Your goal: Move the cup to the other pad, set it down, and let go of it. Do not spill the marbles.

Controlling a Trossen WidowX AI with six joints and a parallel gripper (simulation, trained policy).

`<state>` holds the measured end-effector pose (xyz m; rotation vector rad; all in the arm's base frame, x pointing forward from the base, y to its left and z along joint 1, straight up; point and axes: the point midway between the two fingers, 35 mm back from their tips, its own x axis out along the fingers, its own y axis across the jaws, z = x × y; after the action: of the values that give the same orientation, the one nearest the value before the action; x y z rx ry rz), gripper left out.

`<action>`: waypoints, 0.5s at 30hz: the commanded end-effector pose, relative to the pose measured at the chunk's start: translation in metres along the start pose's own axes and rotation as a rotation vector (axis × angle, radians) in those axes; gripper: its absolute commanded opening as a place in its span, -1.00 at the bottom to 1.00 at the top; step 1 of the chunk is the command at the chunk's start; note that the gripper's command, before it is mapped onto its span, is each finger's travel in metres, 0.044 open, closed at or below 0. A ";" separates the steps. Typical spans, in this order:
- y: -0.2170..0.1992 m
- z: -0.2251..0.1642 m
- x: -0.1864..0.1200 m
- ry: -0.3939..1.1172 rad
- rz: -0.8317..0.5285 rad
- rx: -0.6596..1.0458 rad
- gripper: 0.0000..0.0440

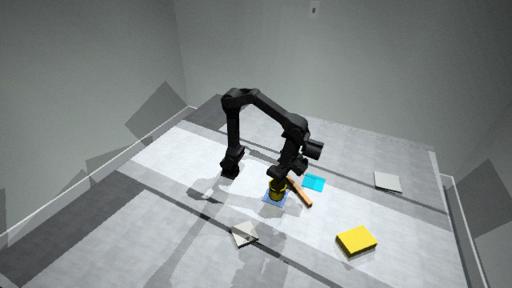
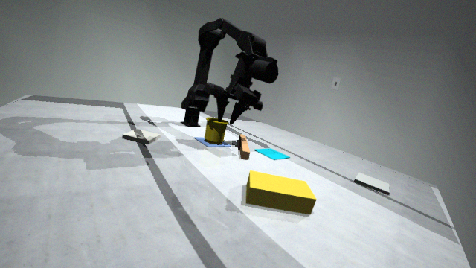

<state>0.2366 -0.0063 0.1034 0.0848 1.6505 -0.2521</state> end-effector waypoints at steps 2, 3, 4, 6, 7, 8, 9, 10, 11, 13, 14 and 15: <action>-0.002 -0.001 0.015 0.023 -0.007 -0.037 -0.15; -0.003 -0.001 0.018 0.026 -0.007 -0.047 -0.15; -0.003 -0.001 0.021 0.029 -0.006 -0.057 -0.15; -0.003 -0.001 0.027 0.034 -0.004 -0.078 -0.14; -0.003 -0.002 0.030 0.036 -0.002 -0.090 -0.14; -0.003 -0.002 0.033 0.039 -0.001 -0.102 -0.15; -0.003 -0.002 0.035 0.041 0.001 -0.115 -0.15; -0.003 -0.003 0.038 0.043 0.004 -0.128 -0.15; -0.002 -0.003 0.040 0.044 0.006 -0.142 -0.18; -0.003 -0.003 0.044 0.045 0.006 -0.171 -0.38; -0.003 -0.003 0.046 0.045 0.005 -0.187 -0.49; -0.003 -0.004 0.047 0.047 0.004 -0.203 -0.61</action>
<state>0.2299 -0.0129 0.0639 -0.0355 1.6976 -0.1106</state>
